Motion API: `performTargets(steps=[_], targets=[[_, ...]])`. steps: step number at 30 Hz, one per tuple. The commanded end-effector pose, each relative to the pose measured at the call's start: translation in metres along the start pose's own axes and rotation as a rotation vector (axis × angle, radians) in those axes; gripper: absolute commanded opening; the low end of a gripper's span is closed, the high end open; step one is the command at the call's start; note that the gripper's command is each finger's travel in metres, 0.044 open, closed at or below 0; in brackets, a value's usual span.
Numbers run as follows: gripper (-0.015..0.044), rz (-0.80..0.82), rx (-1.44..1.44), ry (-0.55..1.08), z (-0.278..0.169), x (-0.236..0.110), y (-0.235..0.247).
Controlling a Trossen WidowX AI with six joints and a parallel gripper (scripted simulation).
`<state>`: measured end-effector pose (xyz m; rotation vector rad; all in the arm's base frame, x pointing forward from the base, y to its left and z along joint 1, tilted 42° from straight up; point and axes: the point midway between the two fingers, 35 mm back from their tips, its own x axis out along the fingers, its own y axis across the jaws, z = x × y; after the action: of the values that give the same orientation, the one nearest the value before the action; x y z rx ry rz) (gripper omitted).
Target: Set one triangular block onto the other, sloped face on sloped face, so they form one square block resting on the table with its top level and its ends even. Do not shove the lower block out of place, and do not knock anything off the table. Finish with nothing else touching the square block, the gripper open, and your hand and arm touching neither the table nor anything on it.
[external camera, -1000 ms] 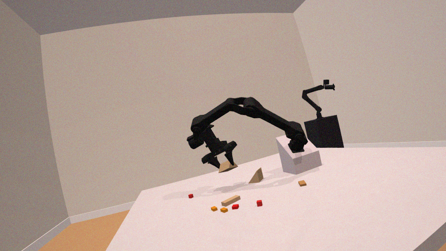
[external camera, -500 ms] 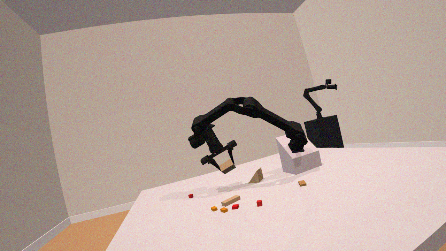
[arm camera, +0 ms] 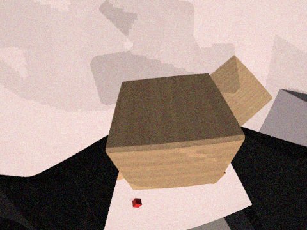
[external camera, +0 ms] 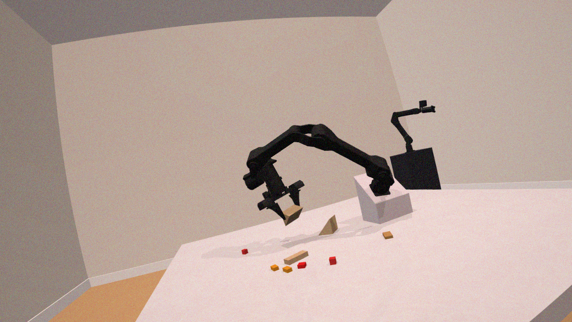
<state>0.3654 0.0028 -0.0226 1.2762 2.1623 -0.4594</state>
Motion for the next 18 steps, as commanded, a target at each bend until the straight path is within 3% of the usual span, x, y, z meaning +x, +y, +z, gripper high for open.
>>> performTargets(steps=[1, 18], targets=[[0.0000, 0.022, -0.143, 0.018, 0.0002, -0.0010, -0.0007], [0.0000, 0.087, -0.616, 0.039, 0.0016, -0.0020, -0.0017]])
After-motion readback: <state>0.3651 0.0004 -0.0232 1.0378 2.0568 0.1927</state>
